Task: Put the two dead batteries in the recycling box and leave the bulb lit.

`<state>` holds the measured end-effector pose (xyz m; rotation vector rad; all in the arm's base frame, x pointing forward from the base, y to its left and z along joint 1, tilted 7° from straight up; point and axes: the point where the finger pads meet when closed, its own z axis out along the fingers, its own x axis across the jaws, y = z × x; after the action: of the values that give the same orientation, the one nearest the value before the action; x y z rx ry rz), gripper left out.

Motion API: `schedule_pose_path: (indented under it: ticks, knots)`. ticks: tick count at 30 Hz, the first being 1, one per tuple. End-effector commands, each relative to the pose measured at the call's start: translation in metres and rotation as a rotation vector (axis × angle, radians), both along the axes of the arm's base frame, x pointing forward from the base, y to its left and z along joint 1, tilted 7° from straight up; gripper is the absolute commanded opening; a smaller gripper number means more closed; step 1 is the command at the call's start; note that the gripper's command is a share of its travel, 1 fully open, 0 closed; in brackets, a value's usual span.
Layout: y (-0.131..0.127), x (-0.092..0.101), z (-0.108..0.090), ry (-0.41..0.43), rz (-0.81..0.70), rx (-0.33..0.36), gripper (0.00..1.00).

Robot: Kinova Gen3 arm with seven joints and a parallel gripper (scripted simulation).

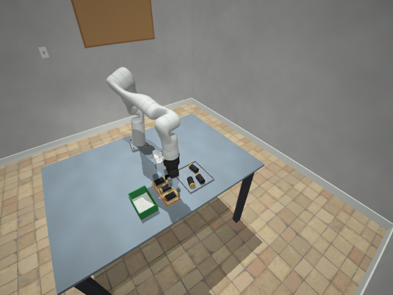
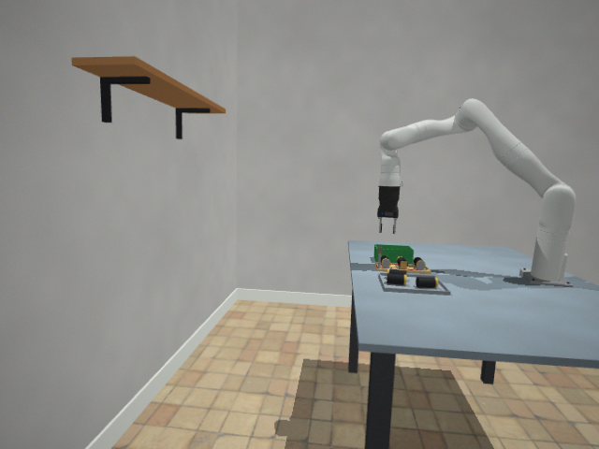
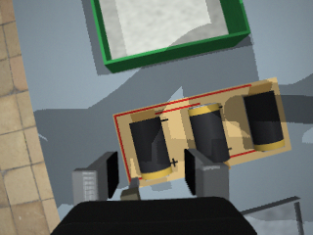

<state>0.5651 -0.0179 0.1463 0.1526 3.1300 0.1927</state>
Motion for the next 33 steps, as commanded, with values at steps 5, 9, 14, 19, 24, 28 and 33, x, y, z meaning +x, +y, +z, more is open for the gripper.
schedule_pose_path:
  ticks: [5, 9, 14, 19, 24, 28, 33]
  knots:
    - [0.0007, 0.0007, 0.0013, 0.003, -0.048, 0.000, 0.90]
    - [0.0007, 0.0007, 0.0013, 0.008, -0.090, 0.000, 0.90]
    - [0.0007, 0.0007, 0.0013, 0.016, -0.149, 0.001, 0.90]
    - [0.0007, 0.0007, 0.0013, 0.020, -0.187, 0.001, 0.90]
    - [0.0007, 0.0007, 0.0013, 0.029, -0.255, 0.002, 0.90]
    - [0.0007, 0.0007, 0.0013, 0.036, -0.313, 0.002, 0.90]
    - [0.0007, 0.0007, 0.0013, 0.044, -0.375, 0.003, 0.90]
